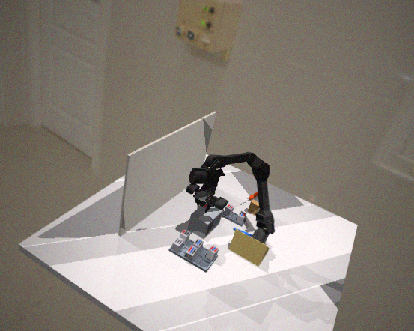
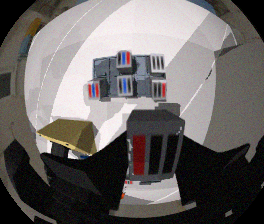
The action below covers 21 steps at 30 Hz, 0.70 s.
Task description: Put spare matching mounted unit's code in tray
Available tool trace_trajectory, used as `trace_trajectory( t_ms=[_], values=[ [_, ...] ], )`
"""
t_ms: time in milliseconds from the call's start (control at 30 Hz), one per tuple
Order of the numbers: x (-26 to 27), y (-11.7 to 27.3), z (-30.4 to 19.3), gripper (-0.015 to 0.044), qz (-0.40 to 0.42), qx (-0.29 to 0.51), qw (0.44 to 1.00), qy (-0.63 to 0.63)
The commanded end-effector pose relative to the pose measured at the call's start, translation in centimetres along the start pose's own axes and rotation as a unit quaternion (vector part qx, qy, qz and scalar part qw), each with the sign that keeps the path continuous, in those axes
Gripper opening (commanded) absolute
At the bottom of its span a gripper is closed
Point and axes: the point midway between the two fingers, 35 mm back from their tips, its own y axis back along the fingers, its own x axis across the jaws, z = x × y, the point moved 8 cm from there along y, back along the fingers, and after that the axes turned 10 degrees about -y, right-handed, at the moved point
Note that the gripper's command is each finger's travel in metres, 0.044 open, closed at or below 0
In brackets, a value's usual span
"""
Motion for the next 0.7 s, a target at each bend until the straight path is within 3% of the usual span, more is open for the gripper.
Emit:
trace_trajectory(
  t_ms=[0,667],
  values=[
    [-2.3,0.4,-2.7,0.0000,-0.005,-0.003,1.000,0.001],
    [-9.6,0.5,-17.7,0.0000,-0.019,0.015,1.000,0.003]
  ],
)
